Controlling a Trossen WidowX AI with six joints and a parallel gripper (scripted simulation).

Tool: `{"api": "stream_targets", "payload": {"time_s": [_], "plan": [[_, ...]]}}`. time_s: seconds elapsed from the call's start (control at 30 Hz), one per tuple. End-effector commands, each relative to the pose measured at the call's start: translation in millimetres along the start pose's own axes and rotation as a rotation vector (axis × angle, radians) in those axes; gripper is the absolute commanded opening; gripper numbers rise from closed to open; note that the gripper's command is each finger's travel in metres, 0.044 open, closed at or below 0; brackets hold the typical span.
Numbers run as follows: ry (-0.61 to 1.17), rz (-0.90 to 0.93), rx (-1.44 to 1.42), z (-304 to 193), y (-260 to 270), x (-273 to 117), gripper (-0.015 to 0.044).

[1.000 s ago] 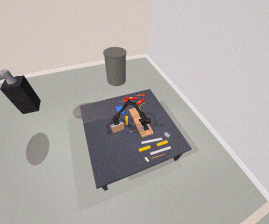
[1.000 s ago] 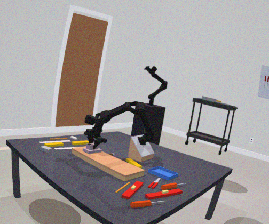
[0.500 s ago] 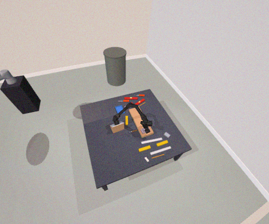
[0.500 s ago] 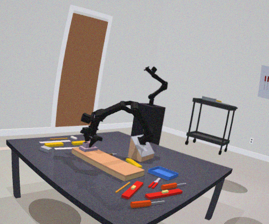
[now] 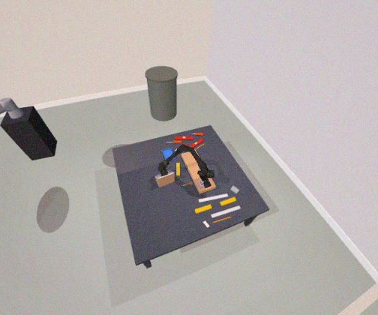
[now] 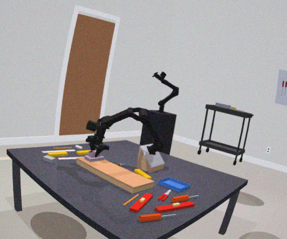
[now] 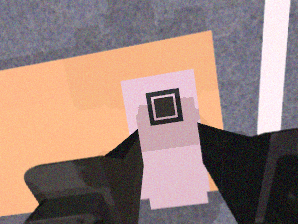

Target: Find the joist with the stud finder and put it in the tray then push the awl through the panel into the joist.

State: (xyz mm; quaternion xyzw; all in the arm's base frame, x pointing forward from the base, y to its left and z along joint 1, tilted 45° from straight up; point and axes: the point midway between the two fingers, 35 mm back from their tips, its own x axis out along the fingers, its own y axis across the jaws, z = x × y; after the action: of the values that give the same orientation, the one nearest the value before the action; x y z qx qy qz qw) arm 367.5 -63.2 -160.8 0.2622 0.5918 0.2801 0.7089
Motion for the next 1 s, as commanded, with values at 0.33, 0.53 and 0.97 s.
{"api": "stream_targets", "payload": {"time_s": [0.33, 0.53, 0.97], "plan": [[-0.008, -0.015, -0.006, 23, -7, -74, 0.0000], [-0.008, -0.015, -0.006, 26, -6, -96, 0.0000], [0.003, -0.023, -0.126, 48, 45, -96, 0.0000]]}}
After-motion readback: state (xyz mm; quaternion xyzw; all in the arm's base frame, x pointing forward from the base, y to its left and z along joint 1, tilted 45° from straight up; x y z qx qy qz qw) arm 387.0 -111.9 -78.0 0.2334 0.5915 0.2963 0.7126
